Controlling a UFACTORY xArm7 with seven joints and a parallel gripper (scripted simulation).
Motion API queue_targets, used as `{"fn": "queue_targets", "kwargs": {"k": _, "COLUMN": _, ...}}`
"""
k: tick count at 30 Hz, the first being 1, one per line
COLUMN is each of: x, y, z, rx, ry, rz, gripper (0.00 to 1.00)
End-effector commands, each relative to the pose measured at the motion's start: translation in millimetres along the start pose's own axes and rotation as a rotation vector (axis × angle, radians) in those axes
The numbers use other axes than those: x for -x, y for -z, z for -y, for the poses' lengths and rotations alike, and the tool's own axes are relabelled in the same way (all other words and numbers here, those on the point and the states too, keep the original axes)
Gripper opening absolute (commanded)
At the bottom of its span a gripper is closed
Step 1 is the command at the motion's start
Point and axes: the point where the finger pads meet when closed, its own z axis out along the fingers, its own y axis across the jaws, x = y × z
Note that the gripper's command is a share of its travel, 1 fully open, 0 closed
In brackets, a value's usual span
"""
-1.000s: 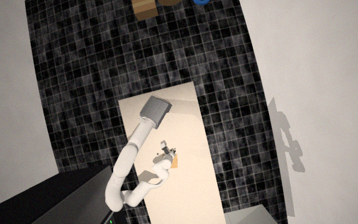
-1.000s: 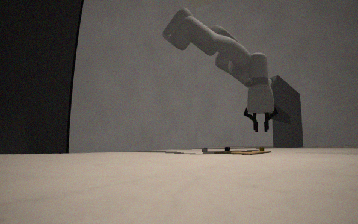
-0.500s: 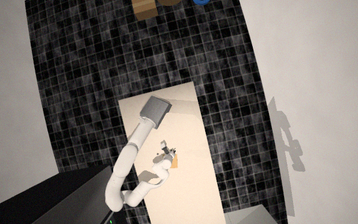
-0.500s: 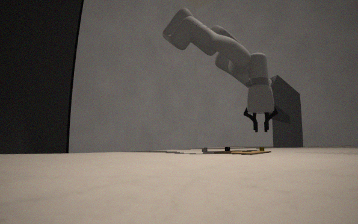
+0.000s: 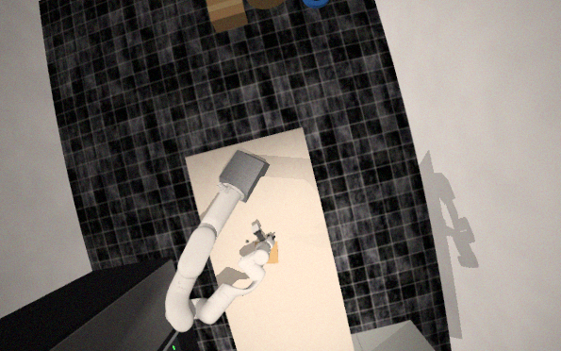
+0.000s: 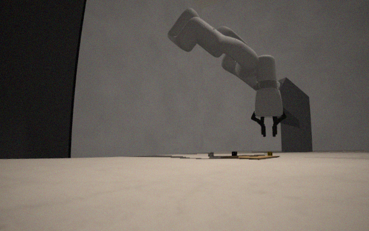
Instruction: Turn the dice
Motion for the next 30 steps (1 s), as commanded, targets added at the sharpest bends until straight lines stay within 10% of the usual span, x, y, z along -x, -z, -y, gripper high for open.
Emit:
{"fn": "queue_targets", "kwargs": {"k": 1, "x": 1, "y": -2, "z": -1, "rx": 0.002, "ry": 0.003, "rz": 0.002, "gripper": 0.31}}
{"fn": "queue_targets", "kwargs": {"k": 30, "x": 2, "y": -37, "z": 0, "rx": 0.002, "ry": 0.003, "rz": 0.002, "gripper": 0.31}}
